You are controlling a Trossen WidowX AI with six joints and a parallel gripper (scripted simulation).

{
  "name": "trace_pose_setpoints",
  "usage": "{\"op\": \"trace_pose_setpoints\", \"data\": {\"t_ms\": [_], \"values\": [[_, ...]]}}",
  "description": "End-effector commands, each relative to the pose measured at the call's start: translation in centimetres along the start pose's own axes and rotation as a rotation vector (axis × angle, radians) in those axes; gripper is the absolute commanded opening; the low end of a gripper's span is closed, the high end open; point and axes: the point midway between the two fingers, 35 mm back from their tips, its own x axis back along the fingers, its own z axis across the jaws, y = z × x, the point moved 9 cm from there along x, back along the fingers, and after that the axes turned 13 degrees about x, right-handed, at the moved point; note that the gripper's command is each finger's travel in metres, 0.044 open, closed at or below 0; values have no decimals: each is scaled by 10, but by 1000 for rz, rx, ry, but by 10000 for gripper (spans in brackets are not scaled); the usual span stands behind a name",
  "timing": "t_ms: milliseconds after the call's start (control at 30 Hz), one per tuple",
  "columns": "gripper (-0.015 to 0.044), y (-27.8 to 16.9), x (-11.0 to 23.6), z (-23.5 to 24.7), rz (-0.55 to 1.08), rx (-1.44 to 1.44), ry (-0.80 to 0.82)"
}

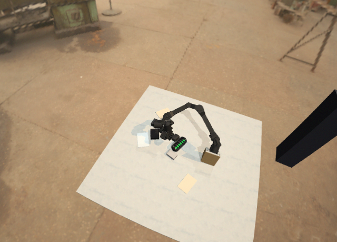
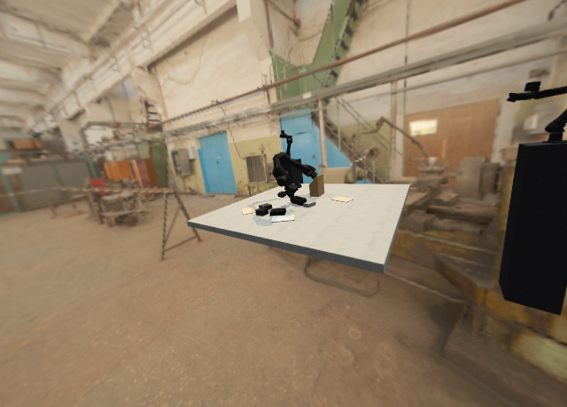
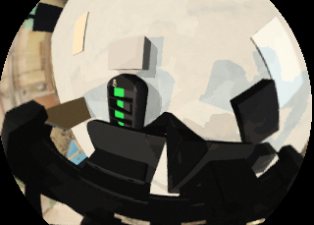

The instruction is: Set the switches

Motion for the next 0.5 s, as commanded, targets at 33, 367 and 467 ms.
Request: {"op": "trace_pose_setpoints", "data": {"t_ms": [33,367,467], "values": [[0,15,-1,16,-5,-11,70],[0,15,-1,15,-5,-13,70],[0,14,-1,14,-1,-11,65]]}}
